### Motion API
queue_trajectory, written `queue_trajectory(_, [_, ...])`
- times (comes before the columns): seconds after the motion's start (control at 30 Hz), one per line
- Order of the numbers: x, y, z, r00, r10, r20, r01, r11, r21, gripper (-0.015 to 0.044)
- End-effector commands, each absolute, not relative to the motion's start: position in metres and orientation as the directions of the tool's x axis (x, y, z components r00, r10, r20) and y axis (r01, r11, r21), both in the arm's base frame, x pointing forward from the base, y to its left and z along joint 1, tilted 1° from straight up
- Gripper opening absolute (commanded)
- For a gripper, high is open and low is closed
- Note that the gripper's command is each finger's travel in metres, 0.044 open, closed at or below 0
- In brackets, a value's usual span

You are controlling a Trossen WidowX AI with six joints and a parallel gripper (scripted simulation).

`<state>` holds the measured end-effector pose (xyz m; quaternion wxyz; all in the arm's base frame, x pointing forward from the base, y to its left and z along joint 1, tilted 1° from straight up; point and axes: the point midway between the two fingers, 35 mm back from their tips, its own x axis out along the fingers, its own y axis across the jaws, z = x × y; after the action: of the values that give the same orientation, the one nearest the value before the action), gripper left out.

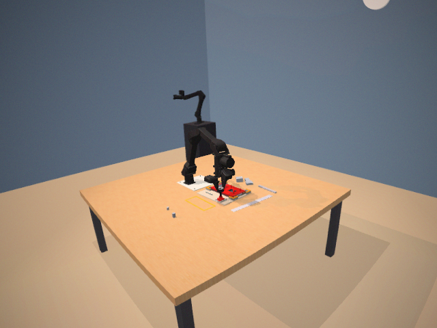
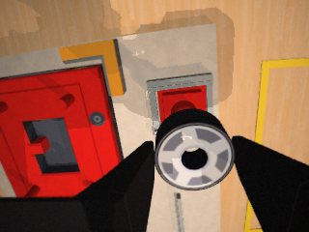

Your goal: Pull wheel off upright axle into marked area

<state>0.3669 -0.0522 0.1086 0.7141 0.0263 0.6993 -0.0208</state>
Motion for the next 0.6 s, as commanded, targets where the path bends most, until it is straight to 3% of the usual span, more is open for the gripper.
queue_trajectory(0.0, [0.367,-0.052,0.111,0.024,0.008,-1.000,0.065,0.998,0.010,0.0000])
queue_trajectory(0.57, [0.365,-0.052,0.148,0.023,0.009,-1.000,0.065,0.998,0.010,0.0000])
